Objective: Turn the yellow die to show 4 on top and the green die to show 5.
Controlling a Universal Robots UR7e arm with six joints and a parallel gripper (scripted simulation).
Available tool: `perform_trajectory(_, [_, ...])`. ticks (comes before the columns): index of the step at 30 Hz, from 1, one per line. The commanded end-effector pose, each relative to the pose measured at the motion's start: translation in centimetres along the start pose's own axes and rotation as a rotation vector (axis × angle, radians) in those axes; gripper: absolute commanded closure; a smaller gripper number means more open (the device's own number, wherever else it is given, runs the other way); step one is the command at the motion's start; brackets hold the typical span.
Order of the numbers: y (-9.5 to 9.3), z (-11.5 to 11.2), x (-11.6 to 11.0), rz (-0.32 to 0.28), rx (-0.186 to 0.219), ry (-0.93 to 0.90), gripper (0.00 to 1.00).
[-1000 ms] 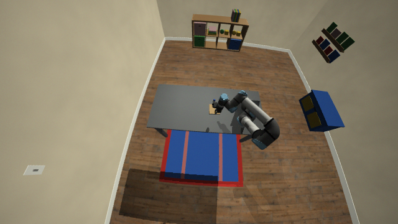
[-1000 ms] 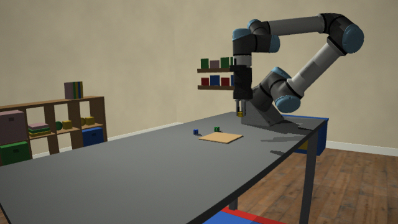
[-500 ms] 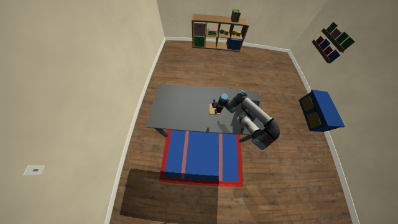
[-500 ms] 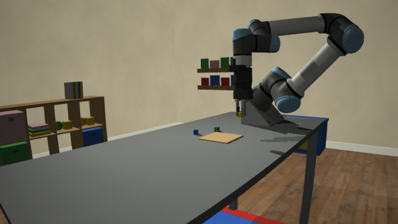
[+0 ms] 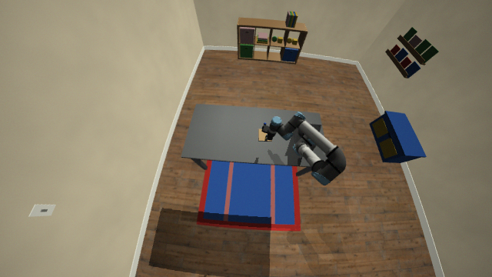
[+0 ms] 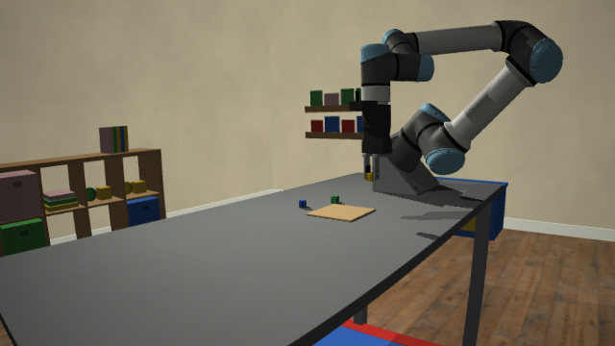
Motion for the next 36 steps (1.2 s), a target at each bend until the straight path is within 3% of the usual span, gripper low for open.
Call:
perform_trajectory(1, [0.0, -0.03, 0.18, 0.001, -0.001, -0.129, 0.6])
perform_trajectory(5, [-0.02, -0.04, 0.23, 0.001, -0.001, -0.189, 0.6])
perform_trajectory(19, [-0.16, -0.25, 0.33, 0.002, -0.001, -0.659, 0.6])
perform_trajectory(22, [-0.16, -0.25, 0.32, 0.002, -0.001, -0.664, 0.6])
perform_trajectory(36, [-0.33, -0.77, -0.08, 0.002, -0.001, -1.121, 0.6])
Point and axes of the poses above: the point where the finger pads meet when closed, its own y axis back along the fingers, its own z axis across the jaws, x = y × z, the point moved 8 cm from there along y, back along the fingers, and after that the axes turned 7 degrees about -y, right-handed, at the moved point
